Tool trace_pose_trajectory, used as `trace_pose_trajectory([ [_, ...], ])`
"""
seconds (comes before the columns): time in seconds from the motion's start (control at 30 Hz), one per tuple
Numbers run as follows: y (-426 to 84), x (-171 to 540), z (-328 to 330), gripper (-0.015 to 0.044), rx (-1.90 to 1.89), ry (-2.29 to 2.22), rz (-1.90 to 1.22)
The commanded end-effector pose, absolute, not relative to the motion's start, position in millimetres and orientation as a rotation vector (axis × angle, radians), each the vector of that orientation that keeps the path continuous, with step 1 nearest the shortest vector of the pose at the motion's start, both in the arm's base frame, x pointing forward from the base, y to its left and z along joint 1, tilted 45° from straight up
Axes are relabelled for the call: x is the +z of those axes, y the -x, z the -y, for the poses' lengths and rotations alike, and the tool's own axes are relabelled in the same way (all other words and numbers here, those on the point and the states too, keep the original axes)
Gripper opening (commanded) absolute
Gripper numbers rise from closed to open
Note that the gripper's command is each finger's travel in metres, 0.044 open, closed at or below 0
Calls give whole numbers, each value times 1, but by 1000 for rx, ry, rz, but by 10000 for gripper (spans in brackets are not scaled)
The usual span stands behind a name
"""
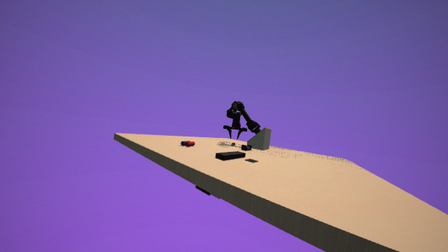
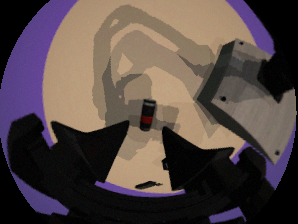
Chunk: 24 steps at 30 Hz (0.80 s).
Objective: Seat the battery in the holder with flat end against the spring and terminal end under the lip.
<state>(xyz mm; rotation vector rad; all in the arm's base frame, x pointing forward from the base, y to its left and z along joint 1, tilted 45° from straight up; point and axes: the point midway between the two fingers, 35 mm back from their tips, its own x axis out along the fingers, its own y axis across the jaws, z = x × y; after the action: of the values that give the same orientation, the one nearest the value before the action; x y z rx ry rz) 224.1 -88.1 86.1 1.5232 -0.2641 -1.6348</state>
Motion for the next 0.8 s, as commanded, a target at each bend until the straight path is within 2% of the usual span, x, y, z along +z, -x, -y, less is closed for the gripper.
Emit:
trace_pose_trajectory([
  [0.0, -224, 82, 92, 242, -1639, -1522, 269],
  [0.77, -228, 56, 118, 242, -1638, -1521, 271],
])
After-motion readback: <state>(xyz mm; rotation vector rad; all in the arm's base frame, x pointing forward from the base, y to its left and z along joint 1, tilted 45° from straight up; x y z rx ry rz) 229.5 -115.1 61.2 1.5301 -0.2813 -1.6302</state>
